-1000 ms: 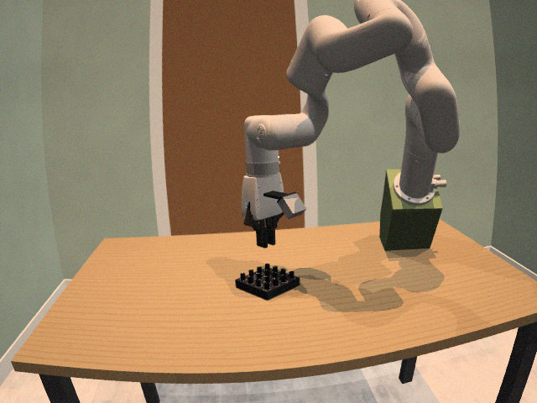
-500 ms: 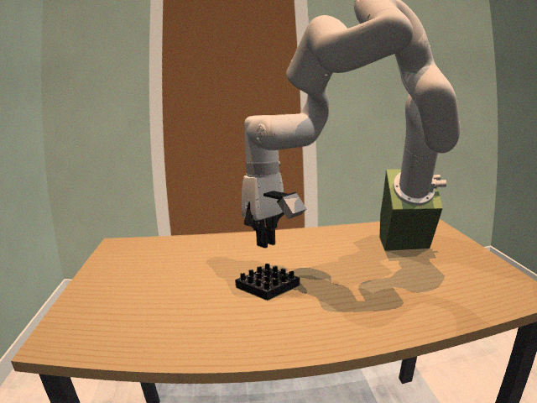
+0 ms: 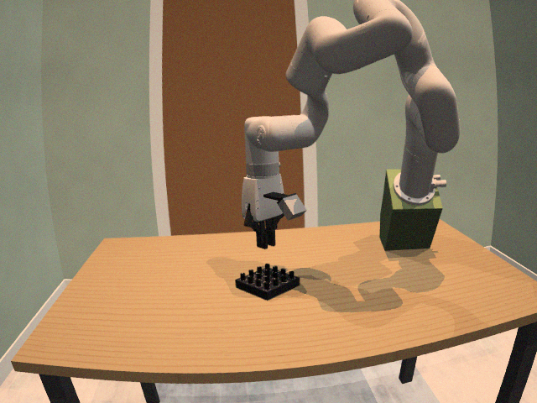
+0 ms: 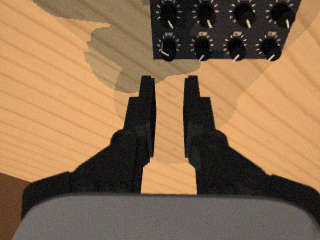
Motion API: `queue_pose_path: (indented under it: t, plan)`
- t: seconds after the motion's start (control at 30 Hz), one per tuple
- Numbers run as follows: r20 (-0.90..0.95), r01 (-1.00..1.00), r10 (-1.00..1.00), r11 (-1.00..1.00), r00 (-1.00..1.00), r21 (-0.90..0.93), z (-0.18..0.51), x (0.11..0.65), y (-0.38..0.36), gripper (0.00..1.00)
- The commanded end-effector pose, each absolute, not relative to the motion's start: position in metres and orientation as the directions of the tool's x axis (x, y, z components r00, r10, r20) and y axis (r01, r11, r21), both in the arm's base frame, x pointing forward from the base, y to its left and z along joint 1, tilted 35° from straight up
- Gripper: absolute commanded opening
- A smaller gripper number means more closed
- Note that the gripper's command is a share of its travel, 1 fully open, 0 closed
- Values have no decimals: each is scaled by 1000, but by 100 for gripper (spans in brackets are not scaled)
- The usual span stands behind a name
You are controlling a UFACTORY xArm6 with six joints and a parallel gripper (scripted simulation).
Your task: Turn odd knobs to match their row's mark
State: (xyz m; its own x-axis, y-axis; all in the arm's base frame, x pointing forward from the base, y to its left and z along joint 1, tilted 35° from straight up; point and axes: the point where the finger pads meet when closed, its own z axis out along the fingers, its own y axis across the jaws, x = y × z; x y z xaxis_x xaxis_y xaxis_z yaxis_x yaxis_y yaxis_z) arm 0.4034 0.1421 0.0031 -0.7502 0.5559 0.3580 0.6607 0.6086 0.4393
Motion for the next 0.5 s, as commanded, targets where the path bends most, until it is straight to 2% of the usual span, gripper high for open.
queue_pose_path:
  t: [0.0, 0.47]
  plan:
    - [356, 660, 557, 608, -751, 441, 1, 405, 144, 19]
    - [356, 660, 557, 608, -751, 441, -11, 405, 152, 19]
